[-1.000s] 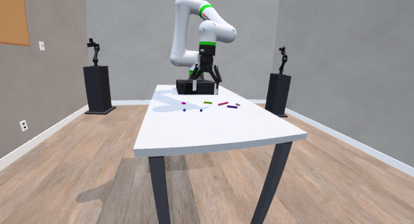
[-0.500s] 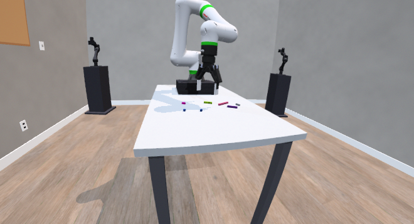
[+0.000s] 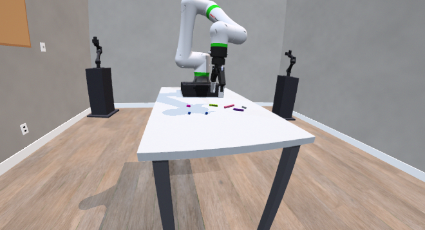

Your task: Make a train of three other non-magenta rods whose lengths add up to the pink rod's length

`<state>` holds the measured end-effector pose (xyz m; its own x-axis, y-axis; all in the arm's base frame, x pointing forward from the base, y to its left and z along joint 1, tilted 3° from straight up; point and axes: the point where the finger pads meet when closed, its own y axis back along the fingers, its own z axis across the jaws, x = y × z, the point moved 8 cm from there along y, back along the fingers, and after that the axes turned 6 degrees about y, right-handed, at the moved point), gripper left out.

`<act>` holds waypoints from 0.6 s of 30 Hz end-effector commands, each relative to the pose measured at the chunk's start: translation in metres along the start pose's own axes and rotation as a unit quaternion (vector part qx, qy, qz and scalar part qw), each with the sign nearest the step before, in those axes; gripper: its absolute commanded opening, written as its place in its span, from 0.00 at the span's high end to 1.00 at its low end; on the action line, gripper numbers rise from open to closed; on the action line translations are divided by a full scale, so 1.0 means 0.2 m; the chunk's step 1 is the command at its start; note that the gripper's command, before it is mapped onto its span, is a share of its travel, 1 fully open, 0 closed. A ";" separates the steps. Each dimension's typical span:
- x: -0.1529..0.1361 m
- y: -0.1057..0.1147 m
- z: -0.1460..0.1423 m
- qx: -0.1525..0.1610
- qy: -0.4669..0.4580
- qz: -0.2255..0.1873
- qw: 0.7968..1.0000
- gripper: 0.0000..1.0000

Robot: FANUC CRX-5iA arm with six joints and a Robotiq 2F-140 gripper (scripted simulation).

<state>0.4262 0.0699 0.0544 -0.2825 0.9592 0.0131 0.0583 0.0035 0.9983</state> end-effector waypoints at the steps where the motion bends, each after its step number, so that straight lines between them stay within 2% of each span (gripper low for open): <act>1: 0.05 0.00 0.01 -0.001 -0.083 -0.008 0.996 0.00; 5: 0.06 0.00 0.01 -0.002 -0.116 -0.008 0.993 0.00; 6: 0.09 0.00 0.02 -0.002 -0.163 -0.008 0.987 0.00; 12: 0.13 0.00 0.02 -0.003 -0.253 -0.008 0.967 0.00; 18: 0.18 0.00 0.03 -0.003 -0.348 -0.008 0.937 0.00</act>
<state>0.4229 0.0991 0.0541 0.2859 0.9581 -0.0204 0.0592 0.0036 0.9982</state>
